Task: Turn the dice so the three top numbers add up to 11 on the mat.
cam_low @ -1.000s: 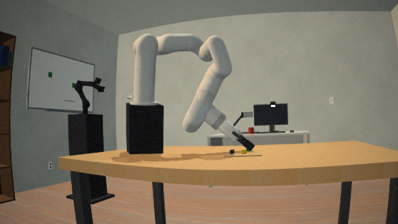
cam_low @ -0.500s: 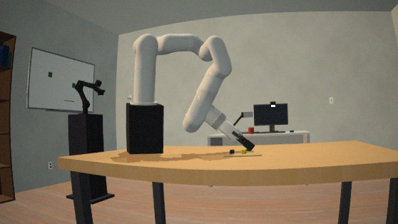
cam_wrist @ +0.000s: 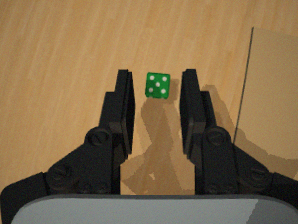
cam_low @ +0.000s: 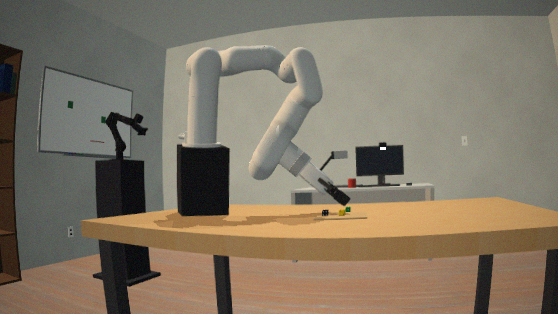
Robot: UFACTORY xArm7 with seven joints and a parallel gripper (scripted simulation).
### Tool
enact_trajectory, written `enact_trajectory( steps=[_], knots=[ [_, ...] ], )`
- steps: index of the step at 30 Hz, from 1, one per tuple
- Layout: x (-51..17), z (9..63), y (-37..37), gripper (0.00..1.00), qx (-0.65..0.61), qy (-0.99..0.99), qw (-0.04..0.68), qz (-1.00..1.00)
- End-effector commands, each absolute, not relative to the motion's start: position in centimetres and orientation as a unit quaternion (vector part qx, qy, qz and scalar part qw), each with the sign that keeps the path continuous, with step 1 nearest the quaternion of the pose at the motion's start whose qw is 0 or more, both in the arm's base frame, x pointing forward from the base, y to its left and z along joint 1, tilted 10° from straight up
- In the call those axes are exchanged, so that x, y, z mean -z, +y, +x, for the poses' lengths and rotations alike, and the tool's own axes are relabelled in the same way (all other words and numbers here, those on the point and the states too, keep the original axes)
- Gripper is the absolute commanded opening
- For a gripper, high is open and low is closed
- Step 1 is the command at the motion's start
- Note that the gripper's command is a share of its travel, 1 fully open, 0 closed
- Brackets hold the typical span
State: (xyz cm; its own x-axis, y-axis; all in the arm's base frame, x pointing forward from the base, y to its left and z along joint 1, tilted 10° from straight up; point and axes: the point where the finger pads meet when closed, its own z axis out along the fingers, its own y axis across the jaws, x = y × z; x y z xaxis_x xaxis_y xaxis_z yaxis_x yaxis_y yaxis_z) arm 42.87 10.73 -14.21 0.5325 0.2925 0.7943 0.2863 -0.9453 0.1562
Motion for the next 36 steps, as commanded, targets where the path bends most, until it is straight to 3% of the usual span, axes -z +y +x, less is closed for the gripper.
enact_trajectory(
  steps=[1,36],
  knots=[
    [13.5,42.1,10.6,0.31,-0.455,0.165,0.003,0.875],
    [6.9,40.6,11.2,0.31,-0.455,0.165,0.003,0.875]
  ],
)
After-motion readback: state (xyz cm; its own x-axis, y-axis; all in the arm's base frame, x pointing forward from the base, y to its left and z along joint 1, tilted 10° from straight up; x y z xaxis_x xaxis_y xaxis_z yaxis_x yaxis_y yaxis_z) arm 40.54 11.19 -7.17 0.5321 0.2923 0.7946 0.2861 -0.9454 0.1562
